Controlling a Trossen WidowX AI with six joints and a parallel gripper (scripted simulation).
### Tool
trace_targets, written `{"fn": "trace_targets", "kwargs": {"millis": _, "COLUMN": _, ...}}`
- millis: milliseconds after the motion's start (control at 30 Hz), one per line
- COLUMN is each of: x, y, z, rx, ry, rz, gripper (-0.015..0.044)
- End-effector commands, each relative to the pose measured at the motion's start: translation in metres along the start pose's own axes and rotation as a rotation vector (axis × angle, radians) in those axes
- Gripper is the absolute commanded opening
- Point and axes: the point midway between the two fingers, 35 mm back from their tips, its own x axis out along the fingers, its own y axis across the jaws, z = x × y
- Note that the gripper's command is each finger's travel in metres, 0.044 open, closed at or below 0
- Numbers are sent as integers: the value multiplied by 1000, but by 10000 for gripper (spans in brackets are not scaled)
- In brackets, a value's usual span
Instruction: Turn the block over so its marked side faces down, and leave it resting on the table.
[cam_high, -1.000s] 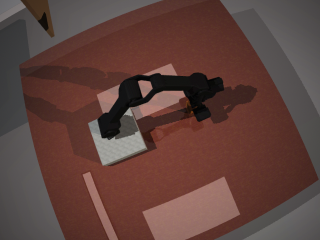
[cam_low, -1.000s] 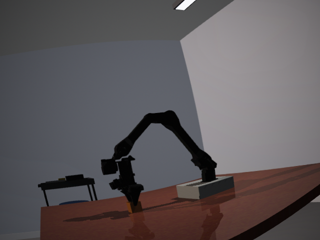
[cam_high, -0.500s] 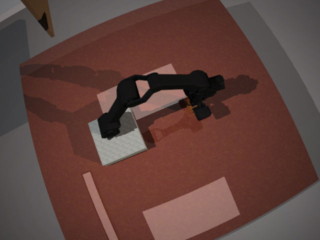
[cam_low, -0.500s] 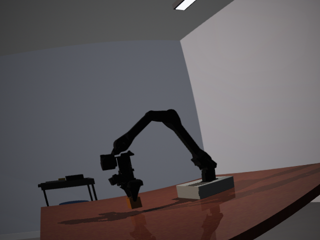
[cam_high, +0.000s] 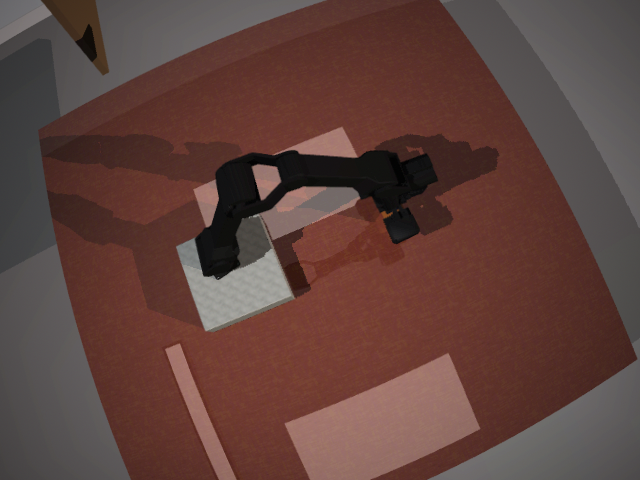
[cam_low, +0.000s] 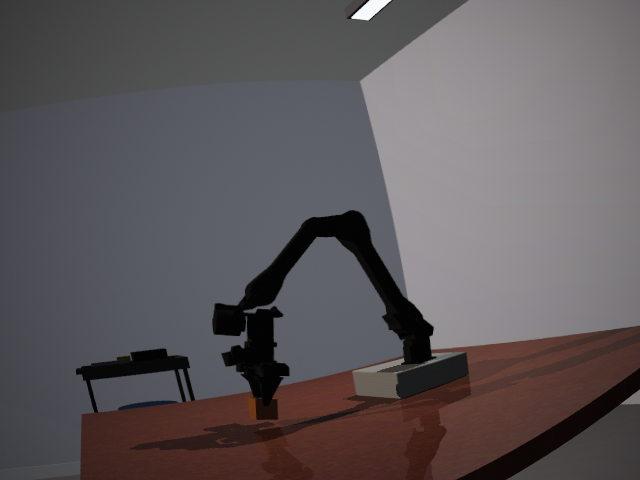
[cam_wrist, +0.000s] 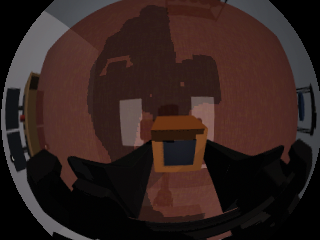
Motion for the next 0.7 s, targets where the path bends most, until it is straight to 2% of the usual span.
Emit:
{"fn": "trace_targets", "kwargs": {"millis": 0, "x": -2, "y": 0, "z": -1, "rx": 3, "ry": -66, "rz": 3, "gripper": 0}}
{"fn": "trace_targets", "kwargs": {"millis": 533, "x": -5, "y": 1, "z": -8, "rx": 0, "ry": -300, "rz": 2, "gripper": 0}}
{"fn": "trace_targets", "kwargs": {"millis": 667, "x": -5, "y": 1, "z": -8, "rx": 0, "ry": -309, "rz": 2, "gripper": 0}}
